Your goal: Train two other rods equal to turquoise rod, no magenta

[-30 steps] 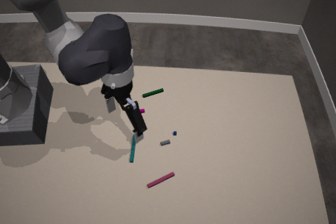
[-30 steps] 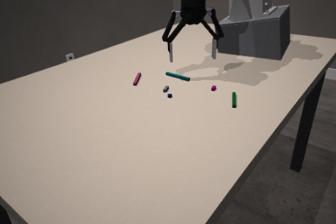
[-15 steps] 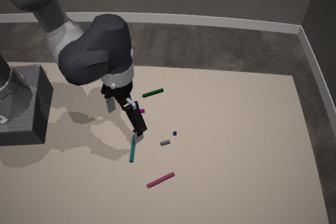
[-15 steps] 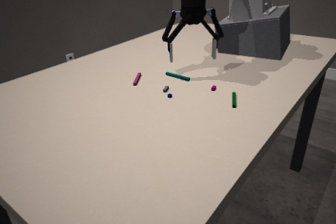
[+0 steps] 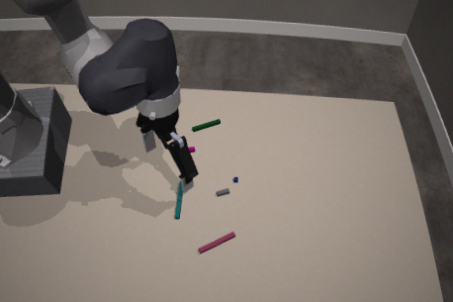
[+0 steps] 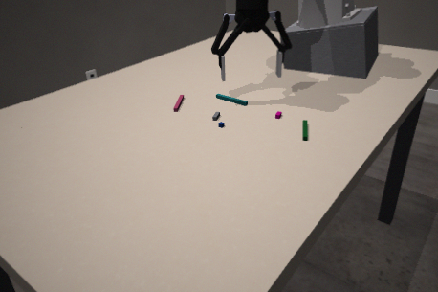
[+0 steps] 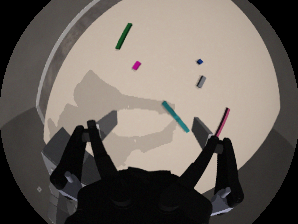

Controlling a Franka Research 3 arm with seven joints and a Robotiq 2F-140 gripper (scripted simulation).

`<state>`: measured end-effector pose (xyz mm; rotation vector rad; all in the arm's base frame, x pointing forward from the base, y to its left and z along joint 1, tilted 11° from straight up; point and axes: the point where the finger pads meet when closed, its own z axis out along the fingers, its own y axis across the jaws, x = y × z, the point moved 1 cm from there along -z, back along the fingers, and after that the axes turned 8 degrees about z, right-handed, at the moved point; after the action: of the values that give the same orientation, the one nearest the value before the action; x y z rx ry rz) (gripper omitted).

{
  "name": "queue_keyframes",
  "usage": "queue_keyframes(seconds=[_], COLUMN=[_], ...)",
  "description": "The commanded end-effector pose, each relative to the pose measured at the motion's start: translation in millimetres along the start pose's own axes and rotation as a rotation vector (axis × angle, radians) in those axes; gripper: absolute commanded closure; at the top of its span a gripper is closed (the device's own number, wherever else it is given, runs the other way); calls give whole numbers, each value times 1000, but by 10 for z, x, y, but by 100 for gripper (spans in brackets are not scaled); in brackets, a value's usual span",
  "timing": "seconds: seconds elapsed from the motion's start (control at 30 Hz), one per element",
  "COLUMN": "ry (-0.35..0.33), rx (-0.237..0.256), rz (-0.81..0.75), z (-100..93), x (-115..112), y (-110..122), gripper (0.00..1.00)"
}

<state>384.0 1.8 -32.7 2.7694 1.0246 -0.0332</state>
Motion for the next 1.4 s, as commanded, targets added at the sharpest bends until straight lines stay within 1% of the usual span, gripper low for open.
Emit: queue_keyframes(seconds=[0.0,0.3,0.33,0.4,0.5,0.57,0.6,0.63,0.77,0.8,1.37], ry=[2,2,2,1,0,0,0,0,2,2,2], rx=[0,0,0,-1,-1,-1,0,0,0,0,0], rz=[-9,-9,-9,-8,-8,-8,-8,-8,-9,-9,-9], z=[-4,-4,-3,-1,-1,-1,-2,-2,-7,-8,-8], x=[-2,-4,-18,-107,-203,-203,-322,-355,-578,-618,-625], y=[-2,11,89,449,727,727,1003,1070,1458,1519,1529], gripper=[0,0,0,0,0,0,0,0,0,0,0])
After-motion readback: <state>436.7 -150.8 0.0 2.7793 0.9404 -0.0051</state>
